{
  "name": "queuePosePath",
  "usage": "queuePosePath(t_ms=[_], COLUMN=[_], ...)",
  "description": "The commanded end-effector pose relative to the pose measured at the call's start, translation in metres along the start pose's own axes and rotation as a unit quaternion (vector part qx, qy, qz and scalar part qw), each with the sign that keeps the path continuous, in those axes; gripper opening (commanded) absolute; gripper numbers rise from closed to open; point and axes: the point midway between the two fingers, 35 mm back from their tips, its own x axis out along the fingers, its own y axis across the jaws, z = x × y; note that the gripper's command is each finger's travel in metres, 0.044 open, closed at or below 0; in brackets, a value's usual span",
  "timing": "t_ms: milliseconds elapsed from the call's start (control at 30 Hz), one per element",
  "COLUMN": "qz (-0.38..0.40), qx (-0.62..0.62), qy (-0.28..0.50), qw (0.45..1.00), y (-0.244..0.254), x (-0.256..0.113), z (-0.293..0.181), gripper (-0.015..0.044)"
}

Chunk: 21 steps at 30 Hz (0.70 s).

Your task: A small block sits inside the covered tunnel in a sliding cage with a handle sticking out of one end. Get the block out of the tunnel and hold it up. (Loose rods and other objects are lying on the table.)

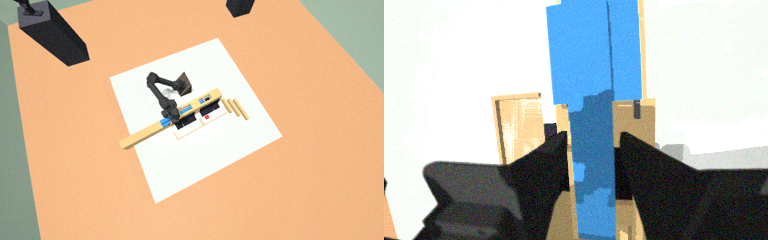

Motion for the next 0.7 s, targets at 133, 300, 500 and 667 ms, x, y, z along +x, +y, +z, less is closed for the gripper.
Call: queuePosePath(t_ms=[133, 300, 500, 667], qz=[0.009, 0.012, 0.029, 0.068], qx=[-0.028, -0.035, -0.15, -0.241], qy=[0.032, 0.035, 0.069, 0.092], qw=[0.999, 0.999, 0.986, 0.964], y=[0.005, 0.006, 0.041, 0.077], x=[-0.025, -0.029, -0.036, -0.049], z=[0.008, 0.01, -0.014, -0.039], gripper=[0.0394, 0.044, 0.044, 0.044])
